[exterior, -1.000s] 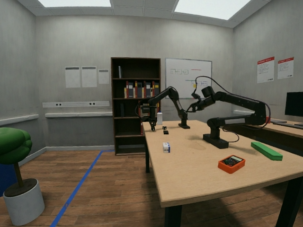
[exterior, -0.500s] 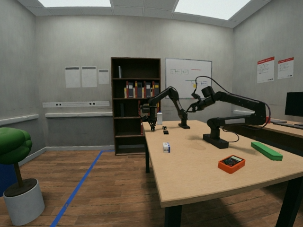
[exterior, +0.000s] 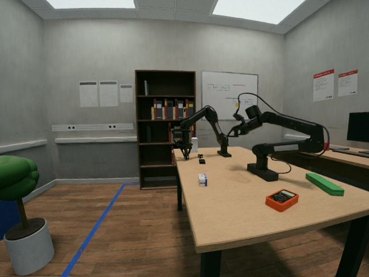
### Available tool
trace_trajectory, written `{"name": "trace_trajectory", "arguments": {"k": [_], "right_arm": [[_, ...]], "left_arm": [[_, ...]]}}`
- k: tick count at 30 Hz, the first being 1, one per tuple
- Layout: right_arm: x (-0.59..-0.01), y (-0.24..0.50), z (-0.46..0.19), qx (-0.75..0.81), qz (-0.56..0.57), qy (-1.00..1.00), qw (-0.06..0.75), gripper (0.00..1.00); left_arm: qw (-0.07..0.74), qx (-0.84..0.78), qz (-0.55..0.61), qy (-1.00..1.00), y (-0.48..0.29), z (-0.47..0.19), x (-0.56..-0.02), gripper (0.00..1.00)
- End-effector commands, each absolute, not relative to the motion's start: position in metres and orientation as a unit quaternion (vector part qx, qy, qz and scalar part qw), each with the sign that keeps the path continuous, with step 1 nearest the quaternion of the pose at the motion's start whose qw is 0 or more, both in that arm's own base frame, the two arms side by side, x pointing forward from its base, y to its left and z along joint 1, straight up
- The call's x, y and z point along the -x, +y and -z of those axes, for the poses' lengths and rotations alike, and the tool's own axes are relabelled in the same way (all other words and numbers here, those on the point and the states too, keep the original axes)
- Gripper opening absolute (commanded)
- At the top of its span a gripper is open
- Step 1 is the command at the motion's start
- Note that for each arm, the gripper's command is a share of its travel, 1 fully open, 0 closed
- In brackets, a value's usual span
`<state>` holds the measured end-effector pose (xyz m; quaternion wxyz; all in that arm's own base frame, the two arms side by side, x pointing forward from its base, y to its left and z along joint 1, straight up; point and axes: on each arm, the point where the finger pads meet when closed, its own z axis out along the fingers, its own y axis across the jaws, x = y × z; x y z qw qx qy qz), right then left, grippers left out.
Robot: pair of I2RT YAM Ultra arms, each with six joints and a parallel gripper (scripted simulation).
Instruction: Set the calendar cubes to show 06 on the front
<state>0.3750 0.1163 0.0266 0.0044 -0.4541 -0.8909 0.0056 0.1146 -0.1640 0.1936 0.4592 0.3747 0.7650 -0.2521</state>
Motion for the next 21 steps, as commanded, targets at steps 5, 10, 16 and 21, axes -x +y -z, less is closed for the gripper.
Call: {"name": "trace_trajectory", "arguments": {"k": [5,10,16,21], "right_arm": [[-0.3818,0.1212,-0.0324,0.477,-0.008,-0.879,-0.004,0.26],[-0.3834,0.1222,-0.0322,0.495,-0.005,-0.869,-0.001,0.26],[-0.3834,0.122,-0.0271,0.501,-0.004,-0.866,-0.002,0.26],[-0.3861,0.1229,-0.0251,0.501,0.001,-0.866,-0.006,0.26]], "left_arm": [[0.471,-0.367,0.257,0.759,-0.1617,-0.2053,-0.115,1.0],[0.471,-0.367,0.257,0.759,-0.1617,-0.2053,-0.115,1.0],[0.471,-0.367,0.257,0.759,-0.1617,-0.2053,-0.115,1.0],[0.471,-0.367,0.257,0.759,-0.1617,-0.2053,-0.115,1.0]]}}
